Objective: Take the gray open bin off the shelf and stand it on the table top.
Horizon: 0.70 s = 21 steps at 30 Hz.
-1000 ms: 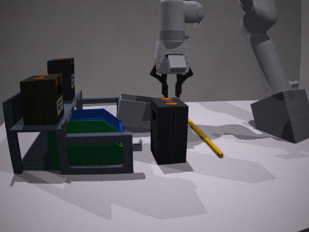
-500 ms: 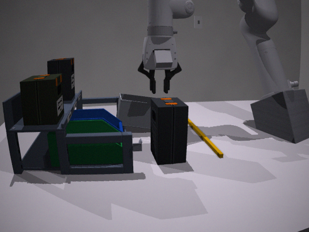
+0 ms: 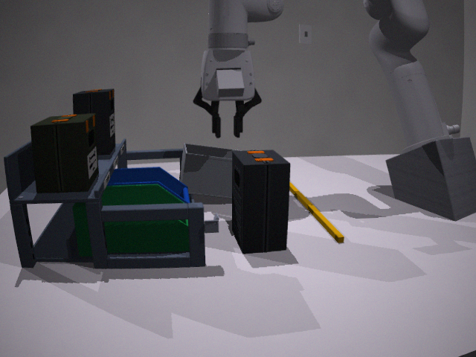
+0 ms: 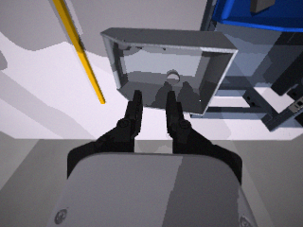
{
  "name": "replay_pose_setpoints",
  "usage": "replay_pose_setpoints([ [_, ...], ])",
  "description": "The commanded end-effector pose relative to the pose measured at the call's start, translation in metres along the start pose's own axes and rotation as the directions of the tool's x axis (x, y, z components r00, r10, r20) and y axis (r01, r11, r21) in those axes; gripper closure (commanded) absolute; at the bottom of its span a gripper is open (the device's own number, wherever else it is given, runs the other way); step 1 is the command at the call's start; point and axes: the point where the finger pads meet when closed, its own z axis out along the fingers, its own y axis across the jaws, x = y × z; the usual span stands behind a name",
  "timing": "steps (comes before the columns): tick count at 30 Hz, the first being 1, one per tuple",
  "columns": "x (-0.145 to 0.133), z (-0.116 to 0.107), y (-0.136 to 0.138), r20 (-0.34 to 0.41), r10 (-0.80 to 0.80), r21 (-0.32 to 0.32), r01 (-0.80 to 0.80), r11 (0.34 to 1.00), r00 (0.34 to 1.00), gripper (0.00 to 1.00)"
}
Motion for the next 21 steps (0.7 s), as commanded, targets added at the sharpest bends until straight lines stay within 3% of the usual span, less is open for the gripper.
replay_pose_setpoints([
  [1, 0.0, -0.001, 0.002, 0.0, 0.001, -0.003, -0.001, 1.0, 1.0, 0.67],
  [7, 0.0, -0.015, 0.039, -0.001, 0.001, -0.004, -0.001, 1.0, 1.0, 0.67],
  [19, 0.0, -0.015, 0.039, -0.001, 0.001, -0.004, -0.001, 1.0, 1.0, 0.67],
  [21, 0.0, -0.022, 0.059, -0.001, 0.001, -0.004, -0.001, 1.0, 1.0, 0.67],
])
